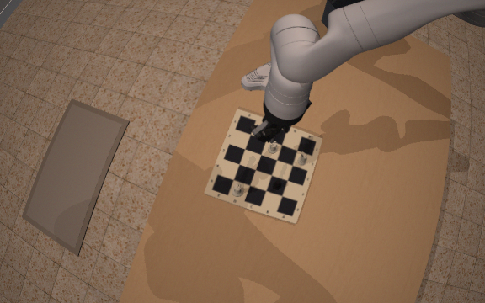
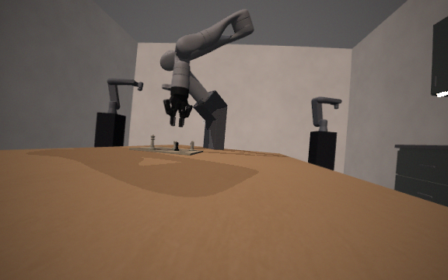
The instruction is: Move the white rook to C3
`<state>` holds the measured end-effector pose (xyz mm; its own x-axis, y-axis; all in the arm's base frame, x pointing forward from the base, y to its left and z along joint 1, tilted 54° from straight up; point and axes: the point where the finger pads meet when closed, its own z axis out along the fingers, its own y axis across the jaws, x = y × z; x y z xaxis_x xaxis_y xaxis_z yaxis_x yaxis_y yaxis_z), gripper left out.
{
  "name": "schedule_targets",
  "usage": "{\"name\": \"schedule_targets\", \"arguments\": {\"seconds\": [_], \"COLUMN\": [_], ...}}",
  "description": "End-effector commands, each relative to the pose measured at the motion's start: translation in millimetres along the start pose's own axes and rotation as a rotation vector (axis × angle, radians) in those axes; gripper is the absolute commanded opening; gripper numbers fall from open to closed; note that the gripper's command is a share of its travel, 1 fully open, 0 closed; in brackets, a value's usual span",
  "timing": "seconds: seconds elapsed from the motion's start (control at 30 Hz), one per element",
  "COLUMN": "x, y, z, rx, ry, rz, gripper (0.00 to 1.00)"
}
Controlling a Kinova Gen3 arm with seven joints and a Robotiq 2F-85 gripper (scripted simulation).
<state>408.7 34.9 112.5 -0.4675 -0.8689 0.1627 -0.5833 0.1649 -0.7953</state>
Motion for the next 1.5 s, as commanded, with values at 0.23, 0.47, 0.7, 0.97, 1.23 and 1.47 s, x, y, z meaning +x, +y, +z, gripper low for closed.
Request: {"name": "schedule_targets", "arguments": {"seconds": [0.23, 0.47, 0.7, 0.97, 1.23, 1.47], "x": [0, 0, 0, 0, 0, 0], "y": [0, 0, 0, 0, 0, 0], "z": [0, 3, 7, 18, 28, 39], "rx": [0.0, 0.0, 0.0, 0.0, 0.0, 0.0], "ry": [-0.001, -0.001, -0.002, -0.002, -0.002, -0.002], "rz": [0.0, 0.0, 0.0, 0.0, 0.0, 0.0], "gripper": [0.37, 0.37, 0.37, 0.37, 0.37, 0.37]}}
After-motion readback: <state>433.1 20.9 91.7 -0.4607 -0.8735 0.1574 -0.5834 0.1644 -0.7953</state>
